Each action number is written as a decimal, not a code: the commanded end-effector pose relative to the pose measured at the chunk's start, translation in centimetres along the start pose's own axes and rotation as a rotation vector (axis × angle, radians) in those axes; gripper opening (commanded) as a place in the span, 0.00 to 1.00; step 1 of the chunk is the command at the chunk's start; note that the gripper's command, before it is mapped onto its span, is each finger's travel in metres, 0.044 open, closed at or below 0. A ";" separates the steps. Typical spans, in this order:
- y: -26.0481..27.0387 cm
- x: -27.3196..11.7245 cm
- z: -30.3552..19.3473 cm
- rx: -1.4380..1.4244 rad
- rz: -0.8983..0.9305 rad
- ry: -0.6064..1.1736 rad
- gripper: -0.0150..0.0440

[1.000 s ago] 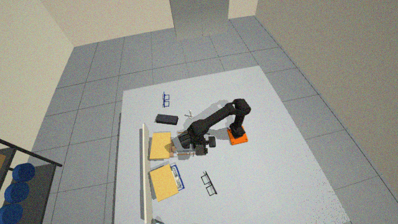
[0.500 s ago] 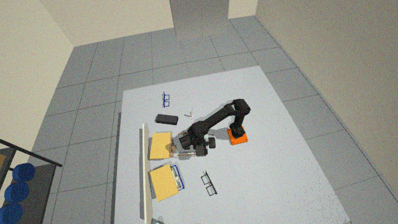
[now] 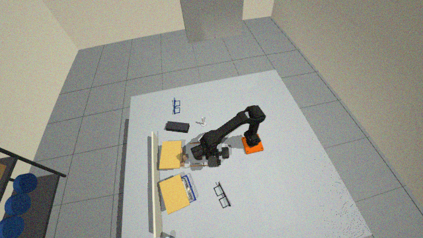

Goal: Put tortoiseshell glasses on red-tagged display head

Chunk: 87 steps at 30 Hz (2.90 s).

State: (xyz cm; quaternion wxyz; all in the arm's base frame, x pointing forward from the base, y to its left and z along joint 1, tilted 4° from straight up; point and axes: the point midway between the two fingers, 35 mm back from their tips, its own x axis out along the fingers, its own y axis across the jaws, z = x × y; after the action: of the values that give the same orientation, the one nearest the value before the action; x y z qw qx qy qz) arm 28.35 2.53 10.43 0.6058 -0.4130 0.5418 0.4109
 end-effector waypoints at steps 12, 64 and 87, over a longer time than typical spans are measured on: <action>-1.3 0.3 0.0 0.004 -0.006 -0.003 0.25; -8.4 0.3 0.0 0.004 -0.008 -0.003 0.25; -11.7 0.3 0.0 0.004 -0.010 -0.003 0.25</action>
State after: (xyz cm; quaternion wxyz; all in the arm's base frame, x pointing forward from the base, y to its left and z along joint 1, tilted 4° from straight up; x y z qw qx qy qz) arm 38.87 -1.06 10.51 0.6077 -0.4122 0.5431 0.4074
